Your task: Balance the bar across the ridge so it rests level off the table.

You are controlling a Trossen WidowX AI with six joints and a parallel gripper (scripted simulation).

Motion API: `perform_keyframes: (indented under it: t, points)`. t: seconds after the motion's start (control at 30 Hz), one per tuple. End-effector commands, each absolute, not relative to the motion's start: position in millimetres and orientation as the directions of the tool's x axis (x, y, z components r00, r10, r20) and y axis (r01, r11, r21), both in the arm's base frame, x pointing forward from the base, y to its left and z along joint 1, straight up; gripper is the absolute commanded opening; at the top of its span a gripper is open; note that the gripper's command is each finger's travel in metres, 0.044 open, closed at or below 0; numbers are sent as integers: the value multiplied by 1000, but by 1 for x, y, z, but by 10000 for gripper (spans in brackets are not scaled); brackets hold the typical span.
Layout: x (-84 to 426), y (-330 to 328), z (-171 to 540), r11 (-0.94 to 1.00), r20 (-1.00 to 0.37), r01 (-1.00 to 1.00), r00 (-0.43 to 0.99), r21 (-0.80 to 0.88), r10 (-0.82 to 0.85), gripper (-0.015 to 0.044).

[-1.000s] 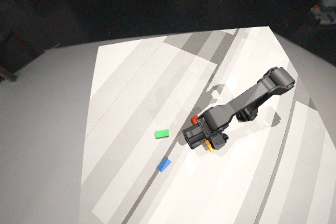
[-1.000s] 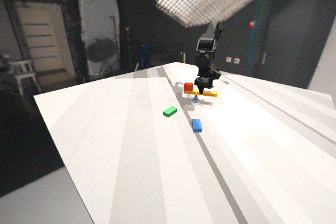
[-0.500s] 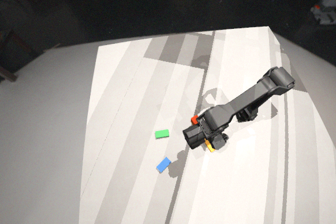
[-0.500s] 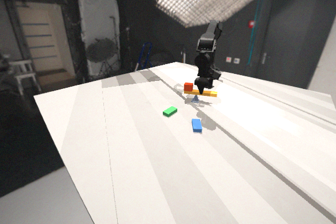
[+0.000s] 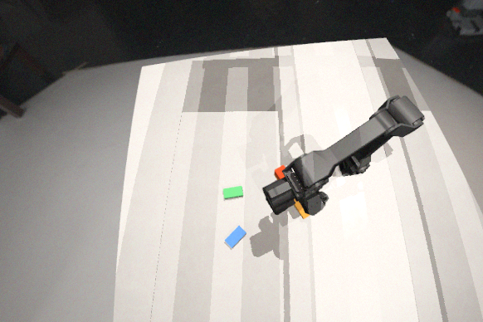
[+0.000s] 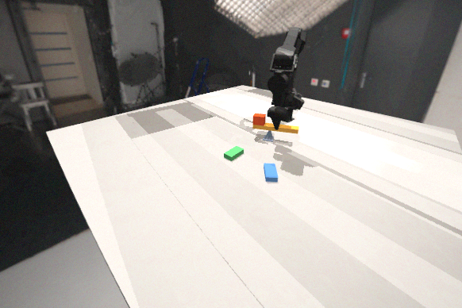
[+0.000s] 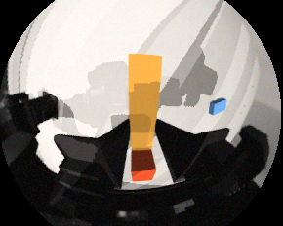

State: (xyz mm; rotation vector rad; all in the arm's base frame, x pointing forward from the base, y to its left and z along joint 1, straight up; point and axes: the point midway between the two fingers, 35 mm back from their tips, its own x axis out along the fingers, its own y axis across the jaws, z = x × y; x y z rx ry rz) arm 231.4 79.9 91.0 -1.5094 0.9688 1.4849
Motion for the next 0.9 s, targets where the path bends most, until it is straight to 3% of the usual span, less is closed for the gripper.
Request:
perform_keyframes:
  t: [0.0,0.87]
  points:
    - [232,80,90,-397,-1000,-917,23,-24,8,0]
    - [231,80,90,-397,-1000,-917,23,-24,8,0]
